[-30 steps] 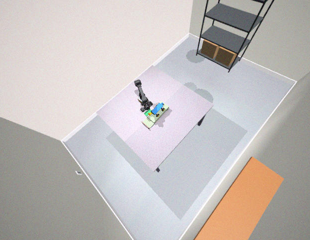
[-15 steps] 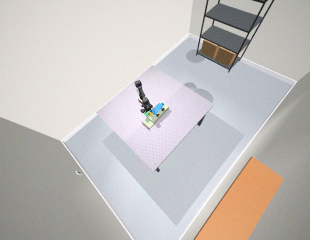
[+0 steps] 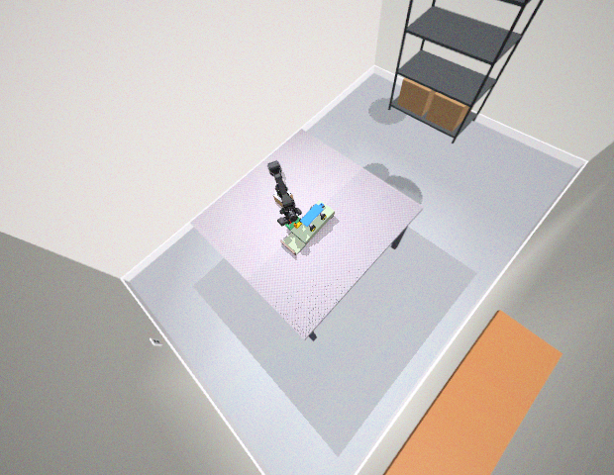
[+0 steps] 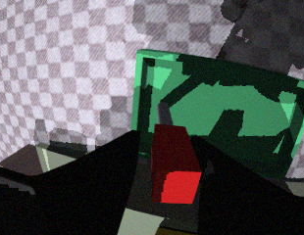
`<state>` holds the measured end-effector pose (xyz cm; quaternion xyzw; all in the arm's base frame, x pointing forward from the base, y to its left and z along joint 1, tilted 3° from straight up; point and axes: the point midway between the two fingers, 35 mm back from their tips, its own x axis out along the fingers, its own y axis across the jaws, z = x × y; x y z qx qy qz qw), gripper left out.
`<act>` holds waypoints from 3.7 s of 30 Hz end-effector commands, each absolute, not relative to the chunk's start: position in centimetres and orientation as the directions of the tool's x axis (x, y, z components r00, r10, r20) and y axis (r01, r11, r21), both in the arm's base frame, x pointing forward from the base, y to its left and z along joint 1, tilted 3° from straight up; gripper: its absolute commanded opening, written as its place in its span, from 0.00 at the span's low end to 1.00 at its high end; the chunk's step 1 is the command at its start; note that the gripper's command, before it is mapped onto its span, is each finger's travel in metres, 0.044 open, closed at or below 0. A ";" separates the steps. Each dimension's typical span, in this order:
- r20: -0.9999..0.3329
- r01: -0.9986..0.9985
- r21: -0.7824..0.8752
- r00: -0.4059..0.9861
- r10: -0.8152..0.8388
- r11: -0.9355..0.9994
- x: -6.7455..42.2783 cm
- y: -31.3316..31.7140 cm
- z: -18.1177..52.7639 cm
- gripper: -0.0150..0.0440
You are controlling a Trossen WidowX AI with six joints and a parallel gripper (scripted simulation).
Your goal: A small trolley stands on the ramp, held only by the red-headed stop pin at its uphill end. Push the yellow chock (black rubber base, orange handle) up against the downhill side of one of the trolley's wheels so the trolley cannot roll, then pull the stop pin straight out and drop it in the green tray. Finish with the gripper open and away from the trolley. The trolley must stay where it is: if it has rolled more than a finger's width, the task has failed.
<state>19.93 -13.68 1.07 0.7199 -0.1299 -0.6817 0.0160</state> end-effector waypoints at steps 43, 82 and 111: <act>-0.978 -0.162 0.200 0.032 -0.208 -0.966 20.5 -11.1 -0.1 0.58; -0.978 -0.158 0.195 0.041 -0.204 -0.968 21.0 -9.6 -1.1 0.71; -0.978 -0.162 0.198 0.032 -0.206 -0.967 20.2 -9.0 5.0 1.00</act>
